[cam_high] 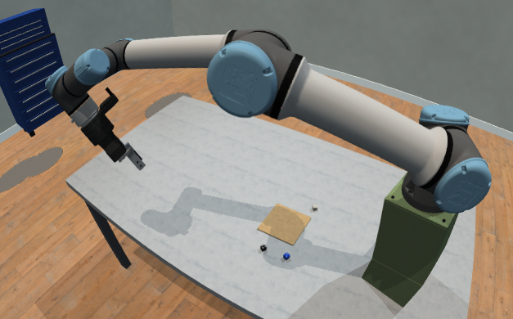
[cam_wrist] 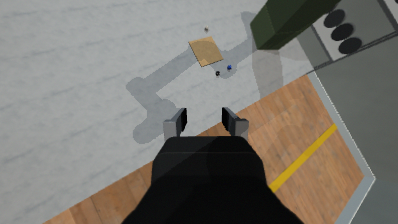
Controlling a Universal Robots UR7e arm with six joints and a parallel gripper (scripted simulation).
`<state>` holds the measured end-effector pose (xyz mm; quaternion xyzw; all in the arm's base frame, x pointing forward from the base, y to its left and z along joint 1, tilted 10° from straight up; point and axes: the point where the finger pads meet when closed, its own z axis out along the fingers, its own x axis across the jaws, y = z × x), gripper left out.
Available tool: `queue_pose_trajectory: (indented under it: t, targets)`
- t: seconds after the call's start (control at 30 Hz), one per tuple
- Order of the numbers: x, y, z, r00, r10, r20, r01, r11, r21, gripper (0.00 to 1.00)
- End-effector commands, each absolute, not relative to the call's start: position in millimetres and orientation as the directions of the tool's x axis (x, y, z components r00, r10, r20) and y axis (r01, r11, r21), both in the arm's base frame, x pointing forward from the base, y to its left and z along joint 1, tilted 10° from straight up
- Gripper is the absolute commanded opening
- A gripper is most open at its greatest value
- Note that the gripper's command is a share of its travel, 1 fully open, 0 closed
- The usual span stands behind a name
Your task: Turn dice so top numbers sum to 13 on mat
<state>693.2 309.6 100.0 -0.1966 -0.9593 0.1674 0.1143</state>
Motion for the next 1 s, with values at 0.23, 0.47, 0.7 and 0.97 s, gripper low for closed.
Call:
queue_pose_trajectory:
  t: [0.23, 0.47, 0.7, 0.97]
  targets:
    - [693.4, 309.9, 101.4, -0.897, 0.415, 0.152, 0.340, 0.867, -0.365, 1.00]
    - [693.4, 309.9, 101.4, -0.897, 0.415, 0.152, 0.340, 0.867, -0.365, 1.00]
    - [693.5, 309.6, 101.2, -0.897, 0.416, 0.152, 0.340, 0.867, -0.365, 1.00]
    - [696.1, 305.3, 97.9, -0.892, 0.428, 0.148, 0.354, 0.862, -0.362, 1.00]
